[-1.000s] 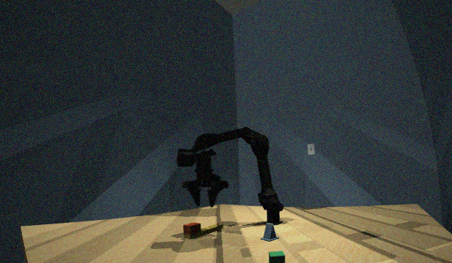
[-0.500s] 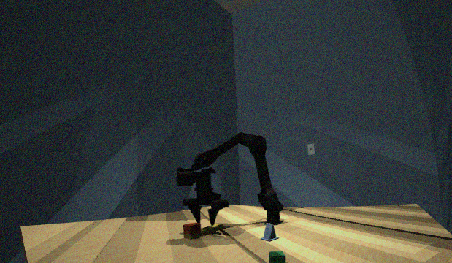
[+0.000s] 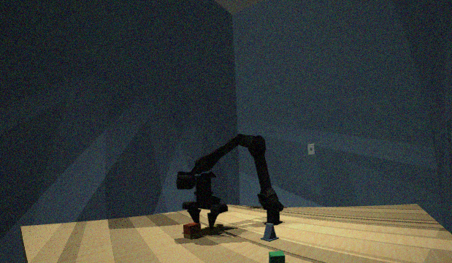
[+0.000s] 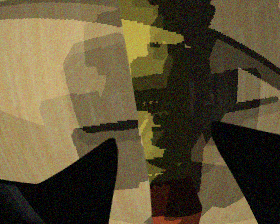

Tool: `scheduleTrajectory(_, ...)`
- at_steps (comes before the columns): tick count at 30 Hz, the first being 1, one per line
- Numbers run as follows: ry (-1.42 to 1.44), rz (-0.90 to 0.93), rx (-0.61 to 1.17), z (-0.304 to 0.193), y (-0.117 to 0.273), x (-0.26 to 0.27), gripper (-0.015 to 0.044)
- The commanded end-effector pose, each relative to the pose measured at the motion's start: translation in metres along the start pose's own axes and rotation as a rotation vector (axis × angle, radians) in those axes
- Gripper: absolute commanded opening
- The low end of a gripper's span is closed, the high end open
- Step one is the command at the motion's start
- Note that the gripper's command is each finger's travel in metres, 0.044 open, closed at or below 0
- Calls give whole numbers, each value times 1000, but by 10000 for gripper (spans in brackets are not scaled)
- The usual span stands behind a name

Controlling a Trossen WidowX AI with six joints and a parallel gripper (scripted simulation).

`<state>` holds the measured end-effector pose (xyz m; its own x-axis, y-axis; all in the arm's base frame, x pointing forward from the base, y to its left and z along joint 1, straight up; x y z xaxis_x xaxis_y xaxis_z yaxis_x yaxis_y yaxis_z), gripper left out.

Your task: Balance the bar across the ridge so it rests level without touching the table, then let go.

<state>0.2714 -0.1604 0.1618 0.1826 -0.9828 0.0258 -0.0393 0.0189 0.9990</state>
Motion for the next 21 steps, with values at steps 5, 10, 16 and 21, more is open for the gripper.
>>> scheduleTrajectory(5, -5, -5, -11, 2, -12, -1, 315)
scheduleTrajectory(10, -5, -5, -11, 2, -12, -1, 315)
scheduleTrajectory(16, -5, -5, -11, 2, -12, -1, 315)
scheduleTrajectory(21, 0, -4, -5, 1, -11, -1, 236)
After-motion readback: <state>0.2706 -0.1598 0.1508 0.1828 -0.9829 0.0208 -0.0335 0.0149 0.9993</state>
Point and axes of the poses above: the point midway between the two fingers, 35 mm back from their tips, its own y axis back along the fingers, its own x axis across the jaws, z = x × y, the point moved 10 cm from there along y, back along the fingers, and after that the axes turned 7 degrees about y, right-handed, at the moved point
